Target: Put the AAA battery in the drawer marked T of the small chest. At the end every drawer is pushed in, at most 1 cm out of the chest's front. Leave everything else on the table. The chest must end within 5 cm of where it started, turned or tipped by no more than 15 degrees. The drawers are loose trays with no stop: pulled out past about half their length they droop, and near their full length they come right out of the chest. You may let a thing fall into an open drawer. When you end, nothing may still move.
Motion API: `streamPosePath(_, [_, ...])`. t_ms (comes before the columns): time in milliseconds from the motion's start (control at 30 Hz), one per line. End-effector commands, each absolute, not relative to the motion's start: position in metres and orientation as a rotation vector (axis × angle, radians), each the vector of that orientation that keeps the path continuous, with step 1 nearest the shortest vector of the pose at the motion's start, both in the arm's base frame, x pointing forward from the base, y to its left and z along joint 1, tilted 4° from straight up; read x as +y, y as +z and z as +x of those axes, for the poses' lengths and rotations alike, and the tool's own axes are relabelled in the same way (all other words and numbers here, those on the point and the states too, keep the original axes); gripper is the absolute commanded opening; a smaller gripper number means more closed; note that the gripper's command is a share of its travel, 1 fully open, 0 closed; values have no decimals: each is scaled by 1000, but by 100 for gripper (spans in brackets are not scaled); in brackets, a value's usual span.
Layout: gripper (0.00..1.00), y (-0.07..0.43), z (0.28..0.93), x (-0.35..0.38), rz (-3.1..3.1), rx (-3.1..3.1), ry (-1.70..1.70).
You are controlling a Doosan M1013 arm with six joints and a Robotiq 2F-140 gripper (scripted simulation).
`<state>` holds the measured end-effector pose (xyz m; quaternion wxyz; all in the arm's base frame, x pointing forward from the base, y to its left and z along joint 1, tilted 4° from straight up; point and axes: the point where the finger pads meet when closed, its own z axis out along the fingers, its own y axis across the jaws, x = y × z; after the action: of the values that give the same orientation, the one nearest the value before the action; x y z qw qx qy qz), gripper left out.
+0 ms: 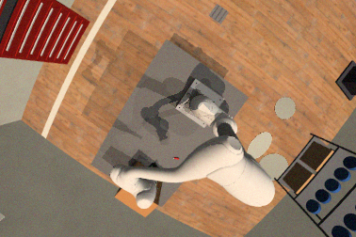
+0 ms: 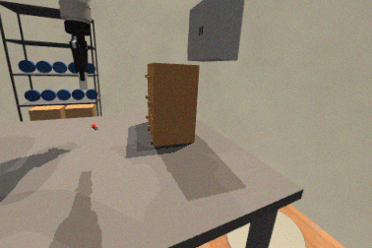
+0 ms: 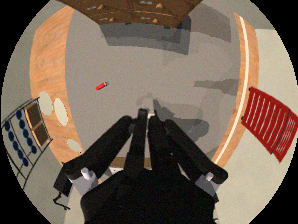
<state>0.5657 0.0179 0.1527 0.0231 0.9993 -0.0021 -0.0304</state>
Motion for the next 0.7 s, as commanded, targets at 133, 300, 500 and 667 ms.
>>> streamPosePath(133, [0, 154, 567, 19, 3093, -10, -97])
streamPosePath(300, [0, 154, 567, 19, 3093, -10, -97])
streamPosePath(500, [100, 154, 567, 19, 3093, -10, -97])
streamPosePath(667, [100, 154, 567, 19, 3093, -10, -97])
